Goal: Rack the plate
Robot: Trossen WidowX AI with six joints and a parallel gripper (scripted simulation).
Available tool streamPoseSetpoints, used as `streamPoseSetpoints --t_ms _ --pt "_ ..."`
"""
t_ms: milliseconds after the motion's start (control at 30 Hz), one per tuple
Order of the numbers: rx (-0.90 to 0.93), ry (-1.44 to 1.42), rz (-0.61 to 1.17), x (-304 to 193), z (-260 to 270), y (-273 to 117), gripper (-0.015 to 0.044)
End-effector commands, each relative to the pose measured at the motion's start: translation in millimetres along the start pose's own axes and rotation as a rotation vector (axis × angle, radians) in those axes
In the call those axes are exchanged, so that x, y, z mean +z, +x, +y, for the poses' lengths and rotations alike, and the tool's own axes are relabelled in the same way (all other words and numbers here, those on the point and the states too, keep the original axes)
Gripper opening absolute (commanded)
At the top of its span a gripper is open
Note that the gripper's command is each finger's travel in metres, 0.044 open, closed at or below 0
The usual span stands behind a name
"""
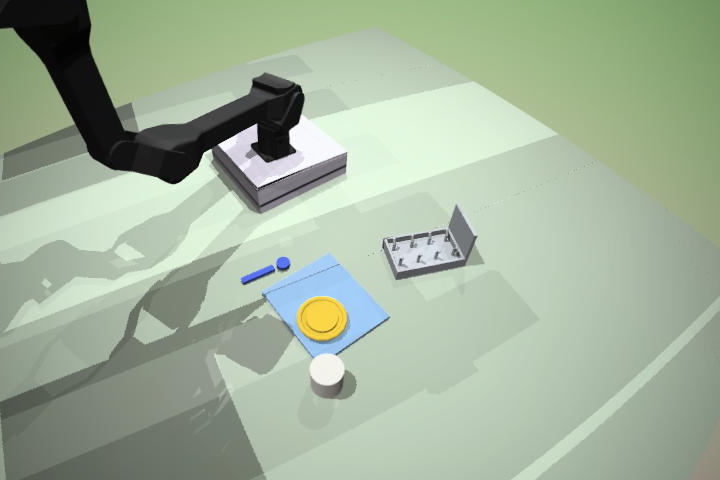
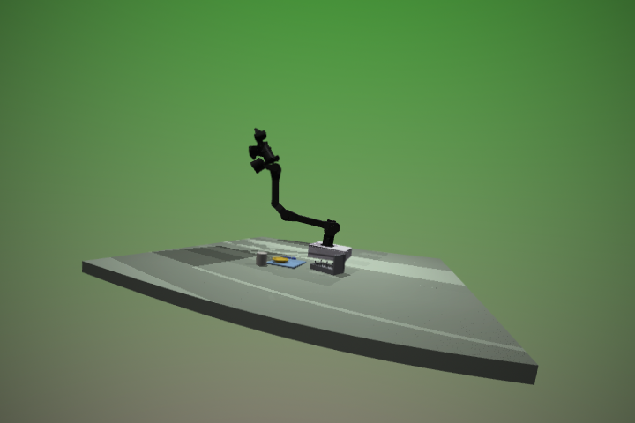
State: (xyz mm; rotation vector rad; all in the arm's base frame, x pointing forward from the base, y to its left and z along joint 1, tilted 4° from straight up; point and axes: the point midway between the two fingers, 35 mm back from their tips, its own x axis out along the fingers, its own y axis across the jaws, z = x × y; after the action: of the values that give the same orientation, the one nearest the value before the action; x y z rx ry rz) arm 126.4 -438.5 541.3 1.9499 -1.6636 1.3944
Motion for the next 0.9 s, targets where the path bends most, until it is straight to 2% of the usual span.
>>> streamPoseSetpoints --t_ms 0,300,500,867 --pt "0.000 -0.003 0.003 -1.5 0.3 0.3 0.0400" --pt "-0.005 -0.119 0.183 -90.2 16.6 10.8 0.0400" --pt "-0.015 -0.202 0.293 -135.7 18.8 5.2 0.0400" --pt "-0.047 -0.236 0.563 -251.4 18.0 -15.9 0.0400"
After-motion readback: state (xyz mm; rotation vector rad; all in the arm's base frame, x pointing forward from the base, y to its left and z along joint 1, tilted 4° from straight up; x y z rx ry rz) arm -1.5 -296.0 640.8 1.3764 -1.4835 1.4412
